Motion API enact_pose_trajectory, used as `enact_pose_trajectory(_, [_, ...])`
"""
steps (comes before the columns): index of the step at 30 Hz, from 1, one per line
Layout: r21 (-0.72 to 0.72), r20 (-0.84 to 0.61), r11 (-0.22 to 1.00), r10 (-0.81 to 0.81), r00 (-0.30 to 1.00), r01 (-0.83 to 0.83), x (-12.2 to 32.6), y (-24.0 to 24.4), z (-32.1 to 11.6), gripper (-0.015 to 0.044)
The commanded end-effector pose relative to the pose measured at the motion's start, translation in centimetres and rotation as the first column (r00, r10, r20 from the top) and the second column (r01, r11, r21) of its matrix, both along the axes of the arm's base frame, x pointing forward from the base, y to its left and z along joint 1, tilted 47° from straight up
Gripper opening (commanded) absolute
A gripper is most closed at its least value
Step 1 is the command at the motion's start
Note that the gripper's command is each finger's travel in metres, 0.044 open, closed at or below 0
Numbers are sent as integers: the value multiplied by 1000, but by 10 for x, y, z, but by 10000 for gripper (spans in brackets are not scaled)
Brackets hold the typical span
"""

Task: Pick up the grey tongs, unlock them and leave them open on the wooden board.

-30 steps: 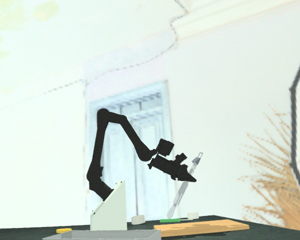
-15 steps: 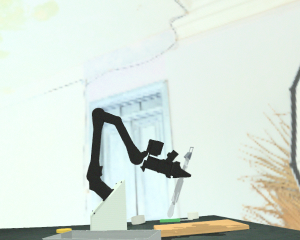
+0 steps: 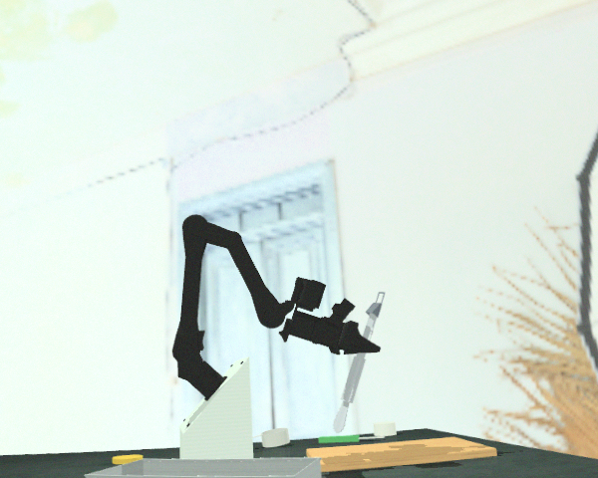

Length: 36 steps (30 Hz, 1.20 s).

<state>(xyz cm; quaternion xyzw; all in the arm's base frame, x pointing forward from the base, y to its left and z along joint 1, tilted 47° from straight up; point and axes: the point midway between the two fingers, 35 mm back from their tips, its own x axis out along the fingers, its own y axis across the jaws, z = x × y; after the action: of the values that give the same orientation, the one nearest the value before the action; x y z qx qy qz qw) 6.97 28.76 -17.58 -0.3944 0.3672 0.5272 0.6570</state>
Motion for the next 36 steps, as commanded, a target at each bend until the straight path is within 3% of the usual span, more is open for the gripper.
enact_pose_trajectory(1, [9, 0, 1000, 7, 1000, -7, 0, 2, 2, -150])
enact_pose_trajectory(18, [-3, -3, 1000, 5, 1000, -5, 0, 3, -1, -150])
enact_pose_trajectory(36, [-225, -43, 974, -31, 999, 20, 3, 9, -41, -150])
